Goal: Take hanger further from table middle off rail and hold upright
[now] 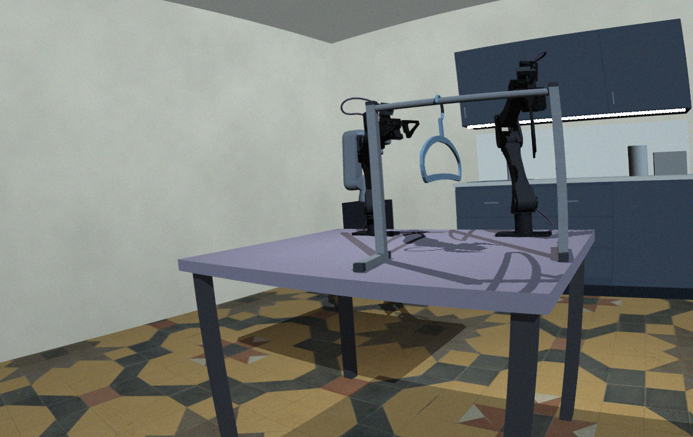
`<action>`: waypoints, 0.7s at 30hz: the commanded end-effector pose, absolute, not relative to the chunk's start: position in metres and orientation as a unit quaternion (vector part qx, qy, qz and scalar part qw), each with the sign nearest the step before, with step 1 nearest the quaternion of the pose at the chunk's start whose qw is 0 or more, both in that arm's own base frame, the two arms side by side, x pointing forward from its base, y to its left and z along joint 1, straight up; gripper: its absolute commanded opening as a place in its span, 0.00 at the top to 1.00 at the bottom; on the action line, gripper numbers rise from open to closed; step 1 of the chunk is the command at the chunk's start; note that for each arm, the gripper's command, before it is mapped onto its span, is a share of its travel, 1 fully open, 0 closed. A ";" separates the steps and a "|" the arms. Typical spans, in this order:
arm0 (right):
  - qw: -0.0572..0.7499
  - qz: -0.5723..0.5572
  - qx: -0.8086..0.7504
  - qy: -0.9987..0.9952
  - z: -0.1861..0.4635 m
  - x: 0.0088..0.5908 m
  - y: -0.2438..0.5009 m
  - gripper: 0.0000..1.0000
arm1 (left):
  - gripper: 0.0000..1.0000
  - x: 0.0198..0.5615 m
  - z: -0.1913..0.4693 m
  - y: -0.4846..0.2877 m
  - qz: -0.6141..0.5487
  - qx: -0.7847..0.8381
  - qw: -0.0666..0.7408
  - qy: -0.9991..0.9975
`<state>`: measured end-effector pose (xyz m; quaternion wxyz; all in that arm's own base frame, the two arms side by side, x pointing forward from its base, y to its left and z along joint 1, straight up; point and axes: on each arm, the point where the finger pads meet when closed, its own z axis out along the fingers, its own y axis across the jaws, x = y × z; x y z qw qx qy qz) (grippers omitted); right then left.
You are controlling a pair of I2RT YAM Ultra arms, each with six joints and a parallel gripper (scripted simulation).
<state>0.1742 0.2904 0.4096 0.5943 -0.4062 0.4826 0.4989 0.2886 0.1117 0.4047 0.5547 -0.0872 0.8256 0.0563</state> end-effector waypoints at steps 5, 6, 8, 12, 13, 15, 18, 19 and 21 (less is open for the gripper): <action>0.595 0.504 -0.408 0.475 0.418 0.172 0.292 0.00 | 1.00 0.280 0.420 0.106 0.055 -0.064 0.579 0.811; 0.595 0.504 -0.408 0.475 0.418 0.172 0.292 0.00 | 1.00 0.279 0.419 0.106 0.054 -0.063 0.579 0.811; 0.595 0.504 -0.408 0.475 0.418 0.172 0.292 0.00 | 1.00 0.279 0.417 0.107 0.053 -0.062 0.579 0.811; 0.595 0.504 -0.408 0.475 0.418 0.172 0.292 0.00 | 1.00 0.279 0.421 0.106 0.055 -0.061 0.582 0.809; 0.595 0.504 -0.408 0.475 0.419 0.172 0.292 0.00 | 1.00 0.279 0.421 0.106 0.054 -0.062 0.582 0.809; 0.600 0.500 -0.407 0.475 0.417 0.173 0.290 0.00 | 1.00 0.279 0.421 0.106 0.054 -0.063 0.582 0.809; 0.600 0.500 -0.407 0.475 0.417 0.173 0.290 0.00 | 1.00 0.279 0.421 0.106 0.054 -0.063 0.582 0.809; 0.600 0.500 -0.407 0.475 0.417 0.173 0.290 0.00 | 1.00 0.279 0.421 0.106 0.054 -0.063 0.582 0.809; 0.600 0.500 -0.407 0.475 0.417 0.173 0.290 0.00 | 1.00 0.279 0.421 0.106 0.054 -0.063 0.582 0.809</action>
